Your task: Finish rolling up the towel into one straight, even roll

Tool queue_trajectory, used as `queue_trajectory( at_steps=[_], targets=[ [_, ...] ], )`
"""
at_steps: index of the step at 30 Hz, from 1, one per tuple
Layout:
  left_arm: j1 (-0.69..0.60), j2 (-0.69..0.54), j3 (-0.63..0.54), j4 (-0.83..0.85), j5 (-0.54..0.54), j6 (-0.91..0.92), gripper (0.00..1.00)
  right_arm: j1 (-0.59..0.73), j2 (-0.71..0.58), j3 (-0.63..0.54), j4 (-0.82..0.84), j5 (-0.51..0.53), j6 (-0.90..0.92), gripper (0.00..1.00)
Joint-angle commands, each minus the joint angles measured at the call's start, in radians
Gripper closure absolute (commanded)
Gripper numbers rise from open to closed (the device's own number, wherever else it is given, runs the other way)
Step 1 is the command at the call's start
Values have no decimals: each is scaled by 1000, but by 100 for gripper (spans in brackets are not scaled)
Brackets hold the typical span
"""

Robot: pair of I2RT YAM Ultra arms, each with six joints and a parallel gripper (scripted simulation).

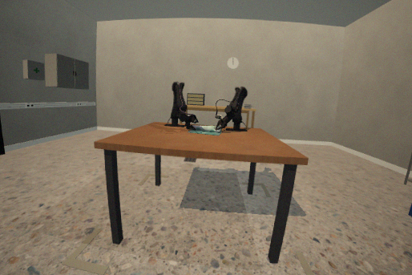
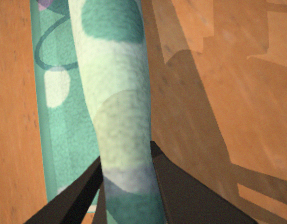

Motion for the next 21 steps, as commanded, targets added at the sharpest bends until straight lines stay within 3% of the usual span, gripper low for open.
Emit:
queue_trajectory(
  at_steps=[1, 11, 16, 21],
  targets=[
    [2, 30, 47, -70, 28, -10, 71, -42, -34, 59, -113, 19, -95, 15],
    [37, 194, 221, -297, 87, -10, 71, -151, -16, 164, -352, 49, -283, 15],
    [49, 261, 287, -383, 107, -4, 71, -138, -50, 146, -319, 65, -263, 13],
    [69, 390, 409, -541, 140, 17, 71, -81, -190, 64, -172, 121, -168, 11]
  ],
)
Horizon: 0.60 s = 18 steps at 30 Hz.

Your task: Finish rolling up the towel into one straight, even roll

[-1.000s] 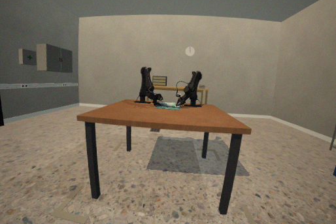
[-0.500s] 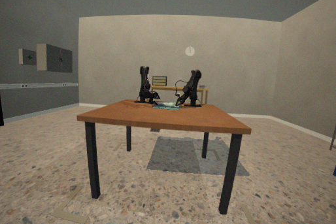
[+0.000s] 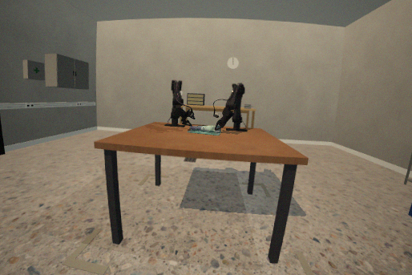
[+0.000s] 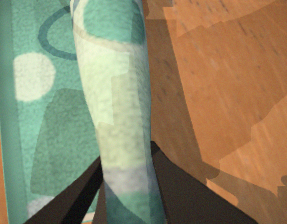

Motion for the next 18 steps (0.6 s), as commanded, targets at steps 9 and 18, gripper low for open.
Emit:
queue_trajectory(
  at_steps=[9, 18],
  targets=[
    [44, 277, 265, -410, 92, 50, 71, 262, -452, -247, 417, 285, 286, 8],
    [56, 433, 396, -594, 111, 95, 71, 546, -676, -395, 610, 656, 431, 5]
  ],
)
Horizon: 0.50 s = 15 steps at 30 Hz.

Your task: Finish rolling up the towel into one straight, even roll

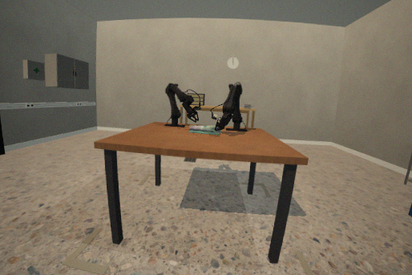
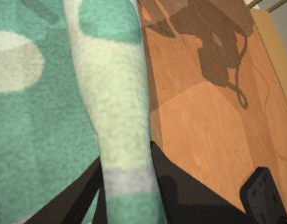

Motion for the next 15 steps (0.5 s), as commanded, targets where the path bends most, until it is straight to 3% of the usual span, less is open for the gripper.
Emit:
queue_trajectory(
  at_steps=[1, 7, 15],
  targets=[
    [16, 62, 58, -143, 22, 32, 71, 111, -84, -52, 134, 231, 85, 5],
    [20, 140, 119, -233, 28, 56, 71, 288, -123, -104, 199, 474, 136, 3],
    [21, 164, 132, -250, 27, 67, 71, 314, -108, -114, 223, 526, 143, 2]
  ],
)
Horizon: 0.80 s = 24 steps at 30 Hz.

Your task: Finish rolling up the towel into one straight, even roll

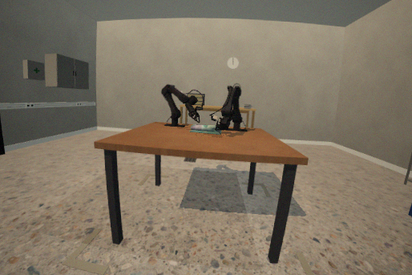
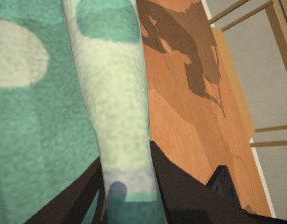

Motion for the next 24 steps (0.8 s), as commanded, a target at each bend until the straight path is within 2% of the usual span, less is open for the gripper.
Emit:
queue_trajectory(
  at_steps=[1, 6, 13, 24],
  targets=[
    [12, 14, 23, -29, 10, 18, 71, -4, -14, -11, 46, 40, 0, 2],
    [12, 35, 13, 0, 10, 19, 71, -58, -26, -9, 37, -10, -57, 2],
    [12, 36, 13, 1, 10, 19, 71, -61, -15, -36, 73, -14, -60, 2],
    [12, 36, 13, 1, 10, 19, 71, -48, 98, -192, 334, -8, -51, 2]
  ],
)
